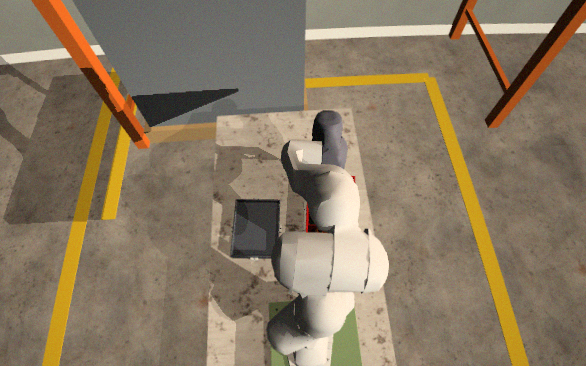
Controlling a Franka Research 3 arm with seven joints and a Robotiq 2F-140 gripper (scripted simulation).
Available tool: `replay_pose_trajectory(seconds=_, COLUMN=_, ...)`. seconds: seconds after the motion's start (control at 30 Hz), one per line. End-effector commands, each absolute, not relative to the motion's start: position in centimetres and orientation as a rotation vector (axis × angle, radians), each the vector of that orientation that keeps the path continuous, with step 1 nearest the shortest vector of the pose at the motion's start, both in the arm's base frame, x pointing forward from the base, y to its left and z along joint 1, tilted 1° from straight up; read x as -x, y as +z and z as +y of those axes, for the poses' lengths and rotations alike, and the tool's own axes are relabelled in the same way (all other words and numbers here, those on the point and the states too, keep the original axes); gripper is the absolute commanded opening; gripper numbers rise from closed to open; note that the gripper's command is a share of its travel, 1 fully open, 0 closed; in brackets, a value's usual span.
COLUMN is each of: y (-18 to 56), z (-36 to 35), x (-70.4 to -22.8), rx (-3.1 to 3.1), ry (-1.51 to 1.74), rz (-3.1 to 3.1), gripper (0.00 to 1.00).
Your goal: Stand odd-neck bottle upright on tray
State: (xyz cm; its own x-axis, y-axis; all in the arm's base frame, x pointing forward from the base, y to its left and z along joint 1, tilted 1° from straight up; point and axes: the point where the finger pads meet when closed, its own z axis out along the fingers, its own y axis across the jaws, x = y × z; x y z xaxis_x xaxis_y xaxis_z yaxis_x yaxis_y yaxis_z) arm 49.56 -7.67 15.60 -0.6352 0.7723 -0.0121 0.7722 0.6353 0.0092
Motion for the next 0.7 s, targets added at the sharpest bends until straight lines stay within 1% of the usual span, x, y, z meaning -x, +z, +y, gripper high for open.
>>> replay_pose_trajectory(seconds=0.0, y=15.1, z=-7.6, x=-49.7, rx=-1.325, ry=0.011, rz=2.828, gripper=0.44)
replay_pose_trajectory(seconds=0.67, y=13.0, z=-7.6, x=-49.8, rx=-1.325, ry=0.011, rz=2.828, gripper=0.44)
